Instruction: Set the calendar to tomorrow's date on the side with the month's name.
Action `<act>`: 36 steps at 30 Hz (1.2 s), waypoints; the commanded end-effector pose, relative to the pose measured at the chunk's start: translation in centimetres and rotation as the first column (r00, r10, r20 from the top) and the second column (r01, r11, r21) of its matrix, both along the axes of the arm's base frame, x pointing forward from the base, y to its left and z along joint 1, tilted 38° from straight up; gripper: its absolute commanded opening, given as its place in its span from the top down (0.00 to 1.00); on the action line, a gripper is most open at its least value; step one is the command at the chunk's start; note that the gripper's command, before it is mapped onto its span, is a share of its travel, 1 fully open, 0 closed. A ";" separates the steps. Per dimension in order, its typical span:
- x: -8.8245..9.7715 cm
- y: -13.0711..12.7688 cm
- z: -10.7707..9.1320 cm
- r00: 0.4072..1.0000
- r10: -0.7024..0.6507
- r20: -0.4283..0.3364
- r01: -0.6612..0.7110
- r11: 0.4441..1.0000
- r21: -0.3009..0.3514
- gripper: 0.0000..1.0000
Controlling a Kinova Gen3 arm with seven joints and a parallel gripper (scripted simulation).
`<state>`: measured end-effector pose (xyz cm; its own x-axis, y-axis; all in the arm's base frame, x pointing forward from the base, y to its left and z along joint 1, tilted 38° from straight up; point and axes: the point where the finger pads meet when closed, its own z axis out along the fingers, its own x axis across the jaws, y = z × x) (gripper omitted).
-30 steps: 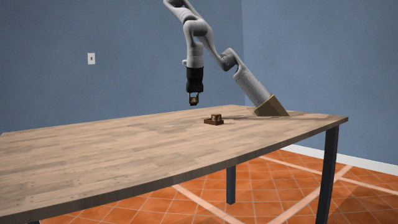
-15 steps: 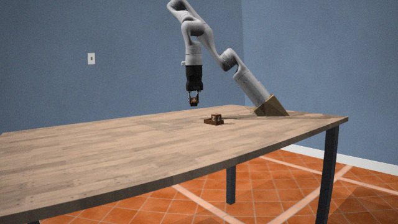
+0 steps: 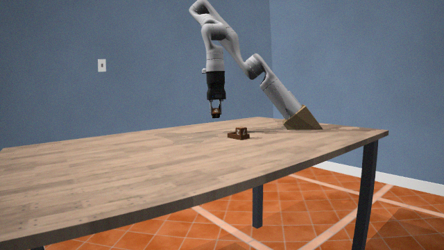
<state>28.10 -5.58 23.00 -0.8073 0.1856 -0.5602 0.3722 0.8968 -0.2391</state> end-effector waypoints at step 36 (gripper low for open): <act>-0.1 -0.4 0.2 0.986 0.147 0.074 -0.160 0.961 0.224 0.40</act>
<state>27.98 -5.94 23.04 -0.8088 0.1830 -0.5589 0.2338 0.9721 -0.0202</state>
